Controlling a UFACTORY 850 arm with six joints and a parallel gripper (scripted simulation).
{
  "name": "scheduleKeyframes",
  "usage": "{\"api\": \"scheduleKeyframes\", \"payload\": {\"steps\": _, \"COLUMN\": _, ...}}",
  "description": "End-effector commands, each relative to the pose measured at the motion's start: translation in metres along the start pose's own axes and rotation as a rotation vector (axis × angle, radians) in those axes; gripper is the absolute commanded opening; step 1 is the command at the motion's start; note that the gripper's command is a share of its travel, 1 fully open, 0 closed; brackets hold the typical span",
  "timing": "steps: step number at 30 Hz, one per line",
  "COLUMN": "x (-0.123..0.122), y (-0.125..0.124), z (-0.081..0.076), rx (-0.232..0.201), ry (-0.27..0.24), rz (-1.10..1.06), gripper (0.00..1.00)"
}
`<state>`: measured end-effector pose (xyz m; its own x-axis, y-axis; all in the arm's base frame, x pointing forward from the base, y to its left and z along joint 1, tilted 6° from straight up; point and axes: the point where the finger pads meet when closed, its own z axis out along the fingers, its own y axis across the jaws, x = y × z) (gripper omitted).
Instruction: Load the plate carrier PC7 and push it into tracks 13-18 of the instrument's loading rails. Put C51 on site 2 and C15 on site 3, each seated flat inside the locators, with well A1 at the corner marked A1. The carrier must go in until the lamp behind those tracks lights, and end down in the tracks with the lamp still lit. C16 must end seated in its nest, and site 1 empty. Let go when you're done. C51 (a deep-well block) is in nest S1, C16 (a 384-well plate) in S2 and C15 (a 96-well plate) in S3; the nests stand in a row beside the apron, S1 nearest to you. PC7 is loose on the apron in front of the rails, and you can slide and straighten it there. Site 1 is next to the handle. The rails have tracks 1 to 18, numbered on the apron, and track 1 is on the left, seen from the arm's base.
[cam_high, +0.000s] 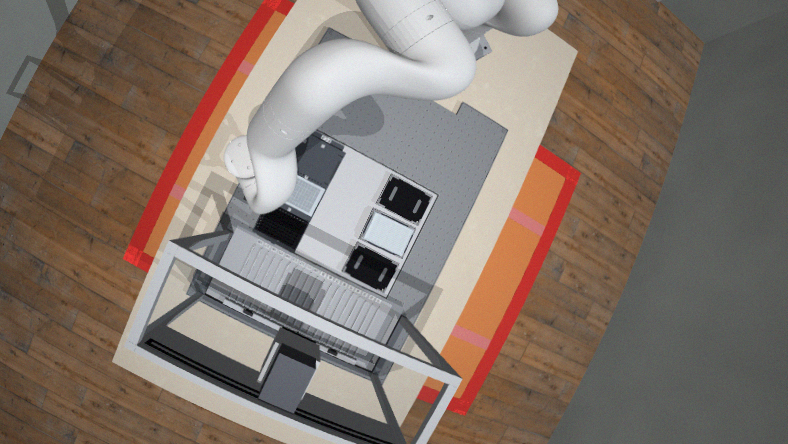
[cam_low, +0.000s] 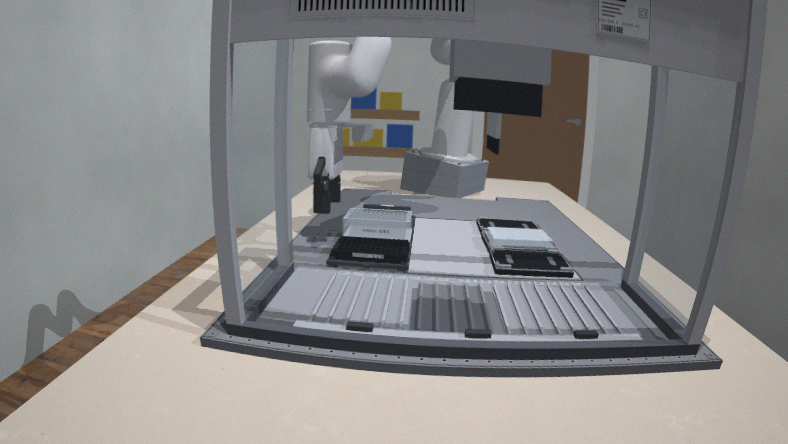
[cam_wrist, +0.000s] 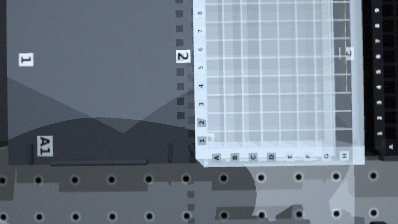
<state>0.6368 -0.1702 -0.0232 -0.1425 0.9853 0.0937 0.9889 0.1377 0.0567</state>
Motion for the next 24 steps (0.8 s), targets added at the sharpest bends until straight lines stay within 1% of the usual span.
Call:
{"api": "scheduleKeyframes", "payload": {"steps": 1, "x": 0.000, "y": 0.001, "z": 0.002, "rx": -0.002, "ry": -0.001, "rz": 0.000, "gripper": 1.00}}
{"api": "scheduleKeyframes", "payload": {"steps": 17, "x": 0.000, "y": 0.001, "z": 0.027, "rx": -0.002, "ry": -0.001, "rz": 0.000, "gripper": 1.00}}
{"api": "scheduleKeyframes", "payload": {"steps": 19, "x": 0.000, "y": 0.001, "z": 0.027, "rx": -0.002, "ry": -0.001, "rz": 0.000, "gripper": 1.00}}
{"api": "scheduleKeyframes", "payload": {"steps": 24, "x": 0.000, "y": 0.001, "z": 0.034, "rx": -0.002, "ry": -0.001, "rz": 0.000, "gripper": 1.00}}
